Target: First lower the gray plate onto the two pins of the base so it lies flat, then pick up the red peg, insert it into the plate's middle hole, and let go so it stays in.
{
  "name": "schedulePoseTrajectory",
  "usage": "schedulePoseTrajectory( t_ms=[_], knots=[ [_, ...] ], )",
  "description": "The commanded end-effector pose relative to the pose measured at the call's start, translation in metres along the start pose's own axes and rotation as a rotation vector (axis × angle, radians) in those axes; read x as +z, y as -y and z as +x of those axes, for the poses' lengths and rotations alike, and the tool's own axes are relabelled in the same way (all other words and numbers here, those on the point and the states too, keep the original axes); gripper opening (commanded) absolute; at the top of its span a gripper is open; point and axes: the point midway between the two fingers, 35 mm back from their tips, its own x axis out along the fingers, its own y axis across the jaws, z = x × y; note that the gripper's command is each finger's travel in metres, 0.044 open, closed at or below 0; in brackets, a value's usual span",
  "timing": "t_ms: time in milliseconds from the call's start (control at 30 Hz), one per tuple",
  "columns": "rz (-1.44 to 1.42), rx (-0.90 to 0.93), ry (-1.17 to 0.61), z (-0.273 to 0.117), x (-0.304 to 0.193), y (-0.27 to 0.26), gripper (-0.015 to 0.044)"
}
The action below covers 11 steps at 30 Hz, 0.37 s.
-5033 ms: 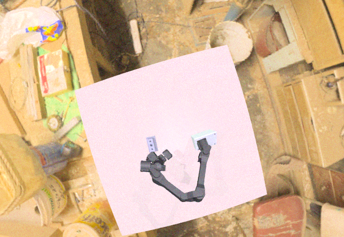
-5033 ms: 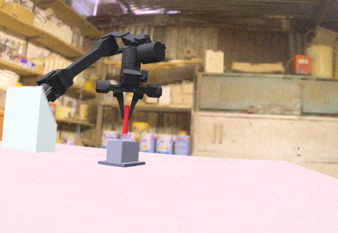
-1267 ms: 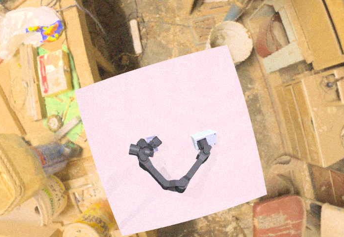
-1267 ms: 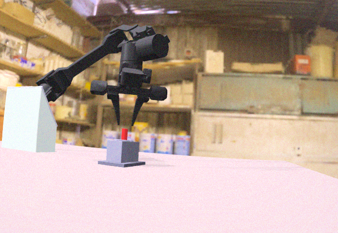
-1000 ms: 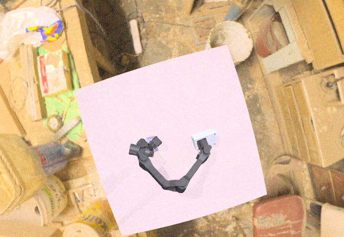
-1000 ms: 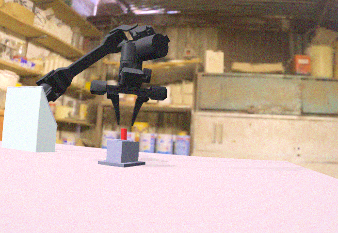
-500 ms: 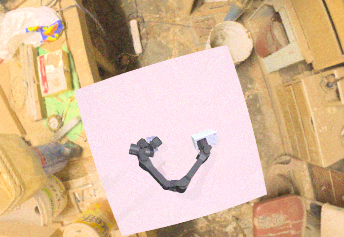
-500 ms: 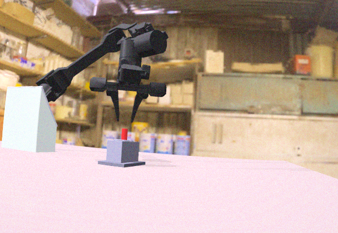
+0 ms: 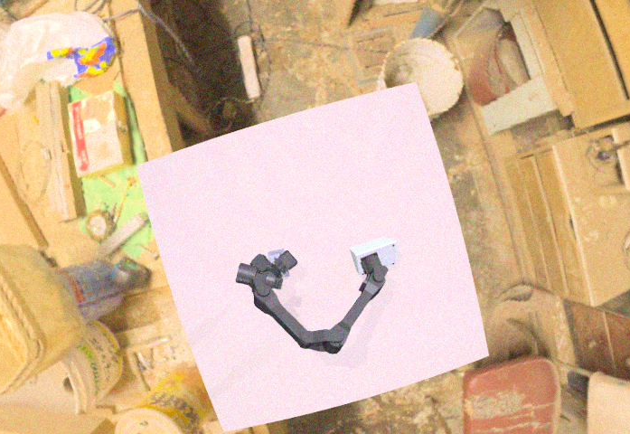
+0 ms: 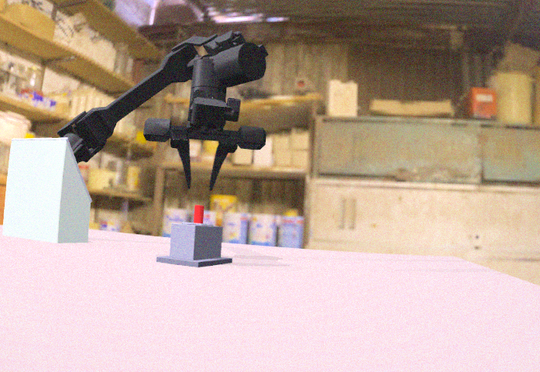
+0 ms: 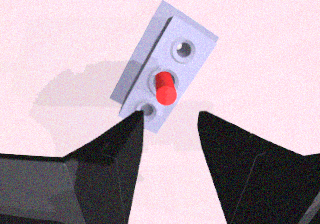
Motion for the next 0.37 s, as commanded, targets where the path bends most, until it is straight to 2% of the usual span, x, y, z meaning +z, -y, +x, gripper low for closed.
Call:
schedulePoseTrajectory(
  t_ms=[0, 333],
  knots=[
    [-0.004, -0.001, 0.005, -0.0037, -0.0001, 0.0000, 0.0150],
    [-0.004, -0.001, 0.005, -0.0094, -0.0015, -0.0001, 0.0150]
  ],
)
